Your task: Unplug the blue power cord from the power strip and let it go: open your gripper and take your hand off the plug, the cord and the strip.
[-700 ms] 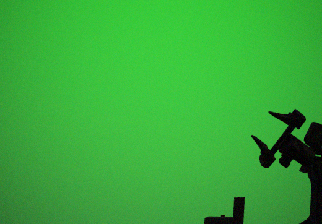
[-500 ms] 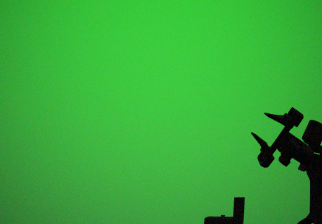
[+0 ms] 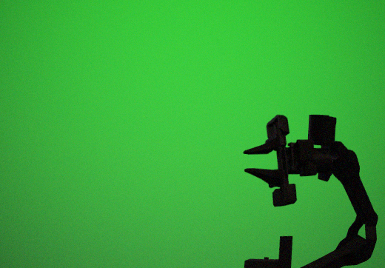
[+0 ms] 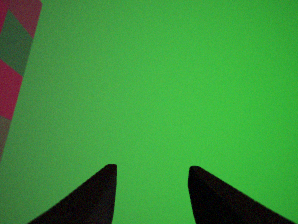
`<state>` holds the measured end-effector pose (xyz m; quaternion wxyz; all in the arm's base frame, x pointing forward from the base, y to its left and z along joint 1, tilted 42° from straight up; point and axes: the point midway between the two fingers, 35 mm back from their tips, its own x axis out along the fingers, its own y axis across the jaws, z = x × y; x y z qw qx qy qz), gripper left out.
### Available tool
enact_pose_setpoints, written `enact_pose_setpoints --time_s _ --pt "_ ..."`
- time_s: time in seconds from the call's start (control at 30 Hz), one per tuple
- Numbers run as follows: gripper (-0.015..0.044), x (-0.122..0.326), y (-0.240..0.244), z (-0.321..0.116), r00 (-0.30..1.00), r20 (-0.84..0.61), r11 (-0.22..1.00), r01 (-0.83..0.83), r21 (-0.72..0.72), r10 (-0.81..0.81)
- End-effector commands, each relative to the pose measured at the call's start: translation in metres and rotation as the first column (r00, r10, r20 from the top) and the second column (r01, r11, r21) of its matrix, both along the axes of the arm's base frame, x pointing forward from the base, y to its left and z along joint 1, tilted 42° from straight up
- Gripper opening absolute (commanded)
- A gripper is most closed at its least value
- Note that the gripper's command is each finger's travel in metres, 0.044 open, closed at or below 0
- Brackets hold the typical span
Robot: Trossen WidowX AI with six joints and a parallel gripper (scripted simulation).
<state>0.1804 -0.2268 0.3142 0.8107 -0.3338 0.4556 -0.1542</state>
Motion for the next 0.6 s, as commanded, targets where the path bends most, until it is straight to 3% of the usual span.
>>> enact_pose_setpoints --time_s 0.0,0.13,0.3,0.43,0.57 --pt "0.016 0.038 -0.001 -0.063 0.985 0.038 0.896 0.135 0.422 -0.167" --pt "0.016 0.056 0.005 -0.1 0.955 -0.024 0.732 0.243 0.636 -0.296" --pt "0.016 0.074 0.019 -0.146 0.877 -0.194 0.435 0.398 0.808 -0.44" --pt "0.016 0.084 0.035 -0.181 0.772 -0.383 0.163 0.522 0.837 -0.507" --pt "0.016 0.091 0.055 -0.215 0.625 -0.585 -0.106 0.632 0.768 -0.517"
